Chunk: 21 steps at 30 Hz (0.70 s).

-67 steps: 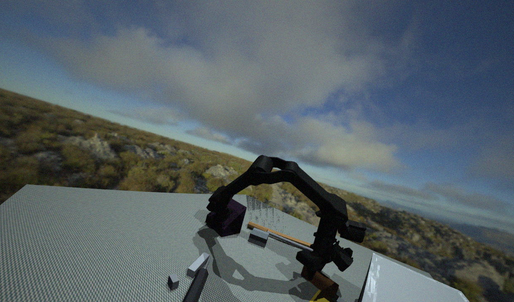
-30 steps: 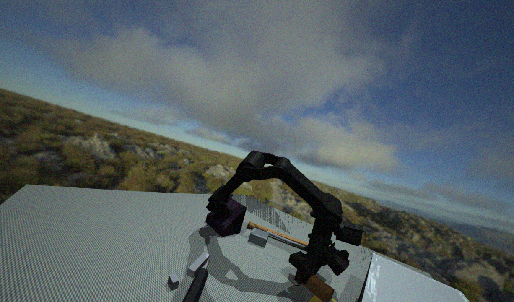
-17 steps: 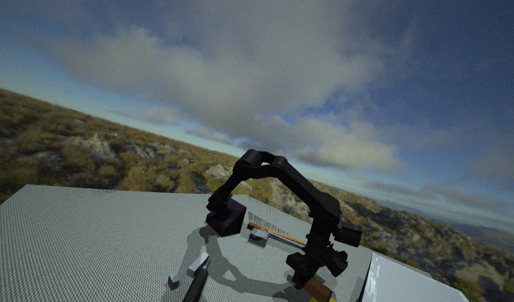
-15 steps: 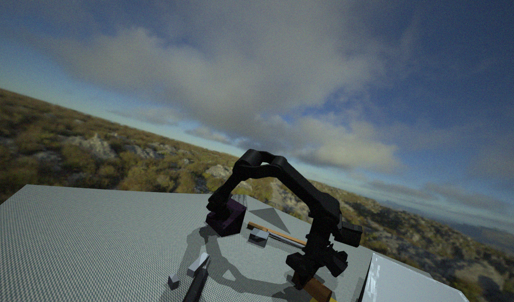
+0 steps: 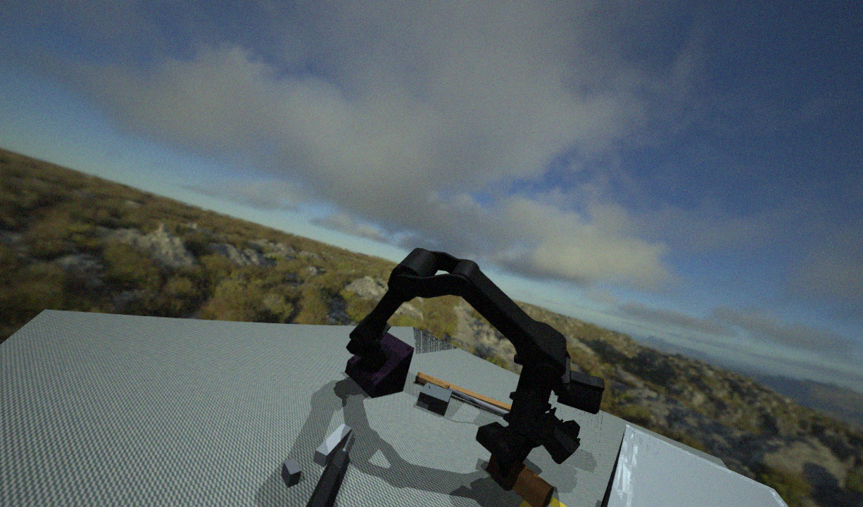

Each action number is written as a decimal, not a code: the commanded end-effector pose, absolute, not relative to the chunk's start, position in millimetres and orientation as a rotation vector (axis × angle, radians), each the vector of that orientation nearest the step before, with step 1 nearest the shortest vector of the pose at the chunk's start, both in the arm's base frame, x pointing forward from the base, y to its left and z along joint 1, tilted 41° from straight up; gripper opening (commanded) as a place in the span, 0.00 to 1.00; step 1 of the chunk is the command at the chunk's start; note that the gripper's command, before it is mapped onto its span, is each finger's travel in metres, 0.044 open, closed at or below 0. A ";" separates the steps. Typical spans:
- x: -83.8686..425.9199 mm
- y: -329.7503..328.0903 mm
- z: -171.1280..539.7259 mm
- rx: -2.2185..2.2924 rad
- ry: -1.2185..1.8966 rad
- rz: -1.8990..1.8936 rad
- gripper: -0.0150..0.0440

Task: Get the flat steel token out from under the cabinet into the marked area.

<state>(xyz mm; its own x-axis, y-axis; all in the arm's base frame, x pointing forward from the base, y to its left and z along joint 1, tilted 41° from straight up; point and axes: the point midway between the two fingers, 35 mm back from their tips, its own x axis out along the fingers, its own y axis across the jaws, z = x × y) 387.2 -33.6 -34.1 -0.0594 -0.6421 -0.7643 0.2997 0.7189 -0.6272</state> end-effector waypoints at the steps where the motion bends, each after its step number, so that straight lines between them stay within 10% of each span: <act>1: 381.2 -32.3 -35.5 -0.302 1.436 -0.793 0.25; 21: 362.1 -26.8 -39.2 -0.302 1.437 -0.792 0.25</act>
<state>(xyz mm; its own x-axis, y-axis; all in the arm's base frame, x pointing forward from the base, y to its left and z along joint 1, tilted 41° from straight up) 368.0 -28.2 -37.6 -0.0595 -0.6433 -0.7633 0.2999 0.7178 -0.6284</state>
